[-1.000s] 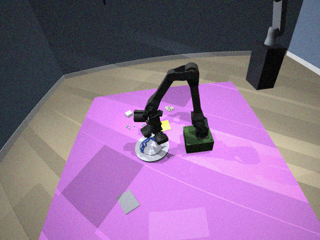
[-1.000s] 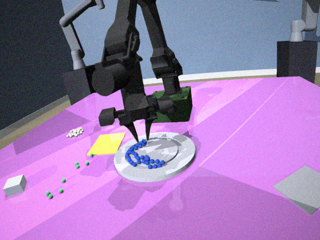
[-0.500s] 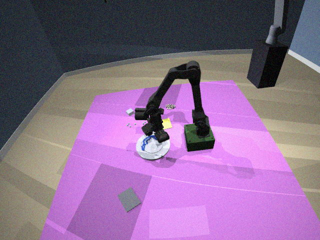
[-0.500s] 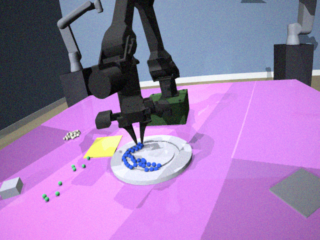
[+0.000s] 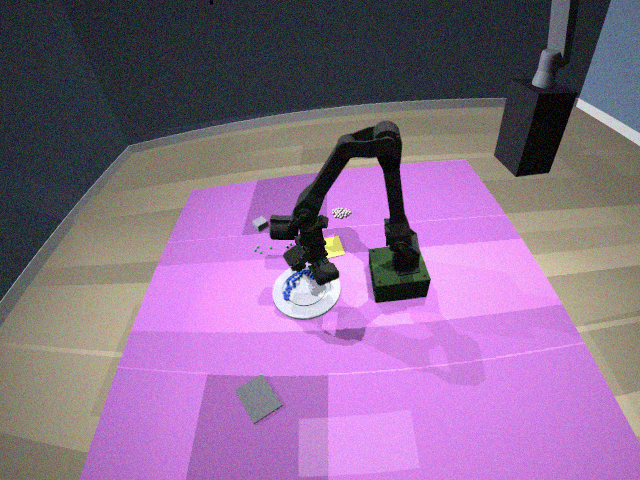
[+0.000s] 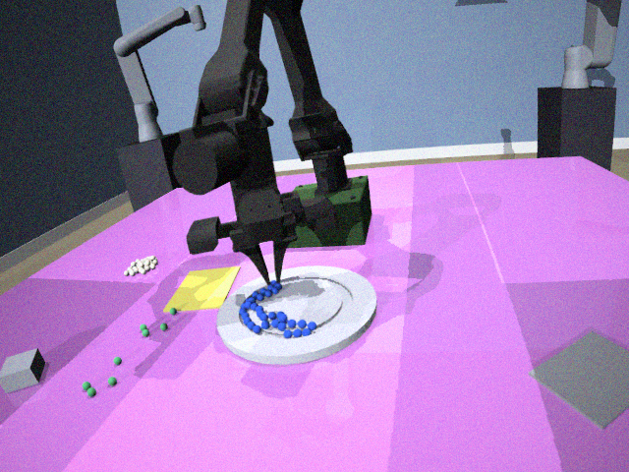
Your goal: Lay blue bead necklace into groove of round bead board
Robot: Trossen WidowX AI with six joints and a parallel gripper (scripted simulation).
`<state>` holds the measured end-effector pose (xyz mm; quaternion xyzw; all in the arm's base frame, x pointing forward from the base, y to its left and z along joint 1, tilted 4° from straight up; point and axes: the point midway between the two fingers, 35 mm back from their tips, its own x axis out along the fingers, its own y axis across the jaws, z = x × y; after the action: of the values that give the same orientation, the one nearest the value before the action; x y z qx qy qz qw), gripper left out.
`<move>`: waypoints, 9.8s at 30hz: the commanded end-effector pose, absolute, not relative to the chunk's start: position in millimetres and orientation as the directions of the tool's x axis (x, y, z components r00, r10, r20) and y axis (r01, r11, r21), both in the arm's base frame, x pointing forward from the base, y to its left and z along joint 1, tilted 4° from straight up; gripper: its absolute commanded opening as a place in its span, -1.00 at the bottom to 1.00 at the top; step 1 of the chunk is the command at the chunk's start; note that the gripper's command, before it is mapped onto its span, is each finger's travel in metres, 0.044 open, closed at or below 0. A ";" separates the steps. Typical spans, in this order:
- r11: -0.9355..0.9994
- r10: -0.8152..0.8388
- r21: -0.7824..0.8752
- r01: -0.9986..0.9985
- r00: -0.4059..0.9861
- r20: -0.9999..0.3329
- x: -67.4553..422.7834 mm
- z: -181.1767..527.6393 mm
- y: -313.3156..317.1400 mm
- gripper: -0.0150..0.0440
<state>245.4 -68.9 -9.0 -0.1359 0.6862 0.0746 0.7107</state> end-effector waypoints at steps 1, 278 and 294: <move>0.951 -0.078 -0.086 -0.296 0.041 -0.996 243.7 -5.1 -68.0 -0.49; 0.724 -0.073 -0.084 -0.684 0.044 -0.996 312.0 25.2 -38.5 0.80; 0.532 -0.073 -0.077 -0.843 0.044 -0.996 311.6 27.6 -37.3 0.80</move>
<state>310.8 -39.5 20.9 -0.2986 0.6512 0.2431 0.6540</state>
